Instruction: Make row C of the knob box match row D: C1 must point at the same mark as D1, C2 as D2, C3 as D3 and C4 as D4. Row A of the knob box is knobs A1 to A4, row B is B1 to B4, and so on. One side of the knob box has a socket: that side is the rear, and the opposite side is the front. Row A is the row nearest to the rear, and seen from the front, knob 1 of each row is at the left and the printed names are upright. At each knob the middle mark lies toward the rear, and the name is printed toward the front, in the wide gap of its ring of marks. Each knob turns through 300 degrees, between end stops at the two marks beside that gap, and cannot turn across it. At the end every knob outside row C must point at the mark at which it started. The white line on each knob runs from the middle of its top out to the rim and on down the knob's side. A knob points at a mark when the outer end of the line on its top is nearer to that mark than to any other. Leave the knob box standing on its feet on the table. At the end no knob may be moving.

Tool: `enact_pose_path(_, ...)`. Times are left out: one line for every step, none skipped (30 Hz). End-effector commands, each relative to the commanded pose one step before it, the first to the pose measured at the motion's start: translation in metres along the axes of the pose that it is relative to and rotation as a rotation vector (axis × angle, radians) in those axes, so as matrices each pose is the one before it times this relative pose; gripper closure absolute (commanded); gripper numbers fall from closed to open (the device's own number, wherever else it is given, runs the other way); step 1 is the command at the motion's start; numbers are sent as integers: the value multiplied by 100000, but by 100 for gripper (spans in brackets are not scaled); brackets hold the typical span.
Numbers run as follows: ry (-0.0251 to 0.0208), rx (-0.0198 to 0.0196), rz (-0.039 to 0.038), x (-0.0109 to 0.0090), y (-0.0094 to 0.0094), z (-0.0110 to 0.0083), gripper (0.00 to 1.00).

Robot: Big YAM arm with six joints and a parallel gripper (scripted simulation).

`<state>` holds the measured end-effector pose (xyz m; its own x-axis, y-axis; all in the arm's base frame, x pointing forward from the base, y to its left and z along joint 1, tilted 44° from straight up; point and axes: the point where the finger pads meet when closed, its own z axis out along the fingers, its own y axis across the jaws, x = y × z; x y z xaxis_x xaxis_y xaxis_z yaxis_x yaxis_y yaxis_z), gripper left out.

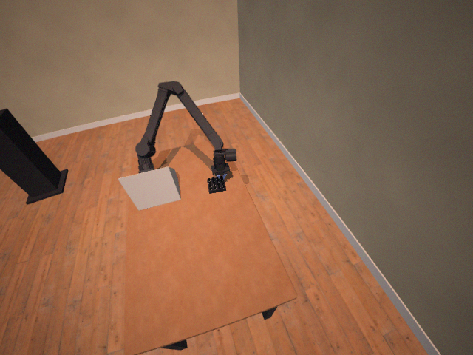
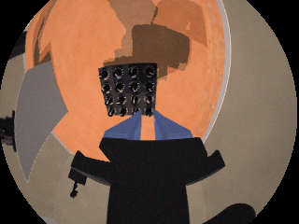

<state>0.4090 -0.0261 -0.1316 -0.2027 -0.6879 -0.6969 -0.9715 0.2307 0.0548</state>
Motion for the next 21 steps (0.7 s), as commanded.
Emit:
enact_pose_path(456, 2200, -3276, -134, -1371, -748, 80)
enact_pose_path(0, 3, 1, 1, -1, -1, 80)
enact_pose_path(0, -1, 0, 0, 0, 1, 80)
enact_pose_path(0, -1, 0, 0, 1, 0, 80)
enact_pose_path(0, 2, 0, 0, -1, -1, 80)
enact_pose_path(0, 0, -1, 0, 0, 0, 80)
enact_pose_path(0, 2, 44, 0, -1, -3, 80)
enact_pose_path(-1, 19, 538, 1, -6, -24, 80)
enact_pose_path(-2, 49, 2703, 2, -17, -62, 80)
enact_pose_path(-5, 89, 1367, 3, -31, -113, 80)
enact_pose_path(-11, 136, 2111, 4, -46, -174, 80)
enact_pose_path(21, 536, 2609, 16, -159, -244, 80)
enact_pose_path(10, 698, 3391, 17, -207, -317, 80)
enact_pose_path(-16, 875, 4181, 13, -259, -394, 80)
enact_pose_path(0, 0, 0, 0, 0, 0, 80)
enact_pose_path(0, 0, 0, 0, 0, 0, 80)
enact_pose_path(21, 1111, 4059, 18, -127, -79, 80)
enact_pose_path(6, -343, 6477, 70, 52, -199, 80)
enact_pose_path(96, -404, 2662, -78, 116, 75, 80)
enact_pose_path(82, -132, 2726, -96, 36, 76, 80)
enact_pose_path(71, -73, 2781, -93, 8, 52, 80)
